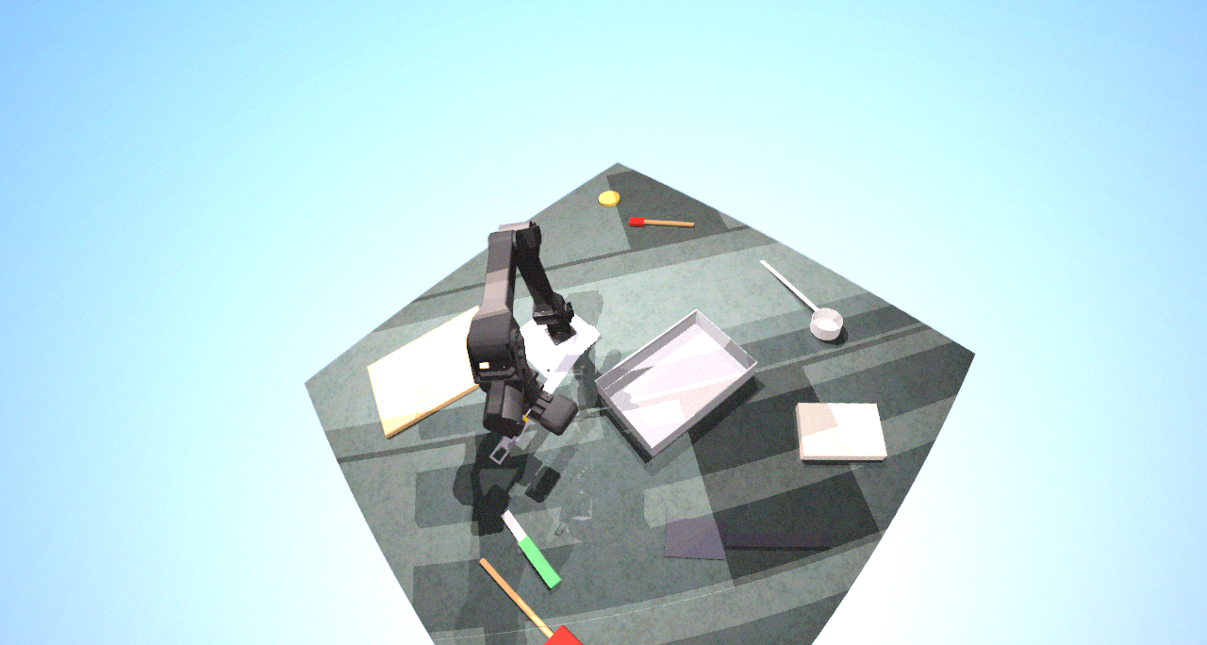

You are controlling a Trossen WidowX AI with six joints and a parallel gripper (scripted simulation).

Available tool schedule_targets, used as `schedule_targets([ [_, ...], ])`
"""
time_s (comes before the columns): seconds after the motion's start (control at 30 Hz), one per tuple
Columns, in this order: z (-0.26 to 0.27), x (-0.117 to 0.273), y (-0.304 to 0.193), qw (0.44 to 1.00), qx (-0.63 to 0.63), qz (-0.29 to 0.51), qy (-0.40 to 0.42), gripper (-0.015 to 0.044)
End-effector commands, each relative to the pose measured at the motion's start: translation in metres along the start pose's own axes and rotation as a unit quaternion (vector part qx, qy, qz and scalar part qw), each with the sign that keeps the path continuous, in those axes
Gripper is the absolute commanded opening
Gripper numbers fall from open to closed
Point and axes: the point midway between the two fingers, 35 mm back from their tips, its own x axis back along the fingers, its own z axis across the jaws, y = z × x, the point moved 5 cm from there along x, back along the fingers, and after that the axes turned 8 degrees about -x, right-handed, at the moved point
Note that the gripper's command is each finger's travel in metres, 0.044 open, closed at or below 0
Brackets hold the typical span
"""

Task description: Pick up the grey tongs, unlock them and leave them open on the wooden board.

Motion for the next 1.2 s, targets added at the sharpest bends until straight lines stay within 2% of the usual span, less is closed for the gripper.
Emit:
schedule_targets([
  [0.0,-0.007,0.002,0.008,0.996,-0.085,-0.001,-0.001,-0.0150],
  [0.33,-0.025,0.006,0.025,0.955,-0.296,-0.002,-0.002,-0.0150],
  [0.7,-0.046,0.010,0.042,0.861,-0.508,-0.003,-0.003,-0.0150],
  [1.17,-0.065,0.011,0.054,0.863,-0.505,-0.003,-0.003,-0.0150],
])
